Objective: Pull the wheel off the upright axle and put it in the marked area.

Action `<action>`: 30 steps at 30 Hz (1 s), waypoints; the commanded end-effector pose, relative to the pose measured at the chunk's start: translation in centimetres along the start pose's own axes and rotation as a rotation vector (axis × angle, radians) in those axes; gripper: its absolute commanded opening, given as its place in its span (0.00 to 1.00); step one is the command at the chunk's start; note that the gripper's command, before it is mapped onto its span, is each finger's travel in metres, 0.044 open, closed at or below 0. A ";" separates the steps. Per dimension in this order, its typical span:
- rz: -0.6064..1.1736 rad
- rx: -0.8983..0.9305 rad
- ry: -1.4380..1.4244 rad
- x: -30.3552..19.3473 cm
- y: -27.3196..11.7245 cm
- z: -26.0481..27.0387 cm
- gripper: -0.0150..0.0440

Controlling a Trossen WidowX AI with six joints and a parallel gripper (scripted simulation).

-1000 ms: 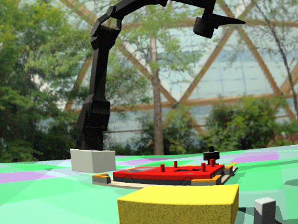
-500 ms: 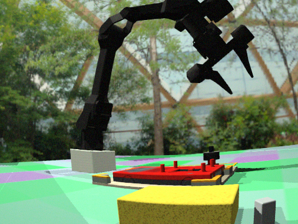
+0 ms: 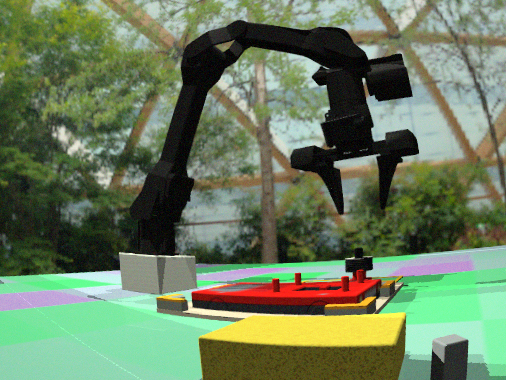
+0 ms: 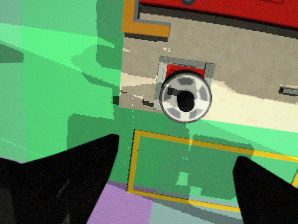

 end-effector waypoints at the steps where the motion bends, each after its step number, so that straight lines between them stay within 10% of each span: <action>1: -0.013 -0.017 -0.006 0.2 0.2 -0.3 0.76; 26: -0.014 -0.017 -0.006 1.2 7.6 -0.5 0.76; 30: -0.010 -0.024 -0.006 1.2 7.3 -0.6 0.62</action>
Point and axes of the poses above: the point midway between the two fingers, 35 mm back from their tips, its own y axis out along the fingers, its own z axis across the jaws, x = y × z, the point moved 1 cm from there along -y, back along the fingers, and after that the axes turned 3 degrees about y, right-handed, at the moved point
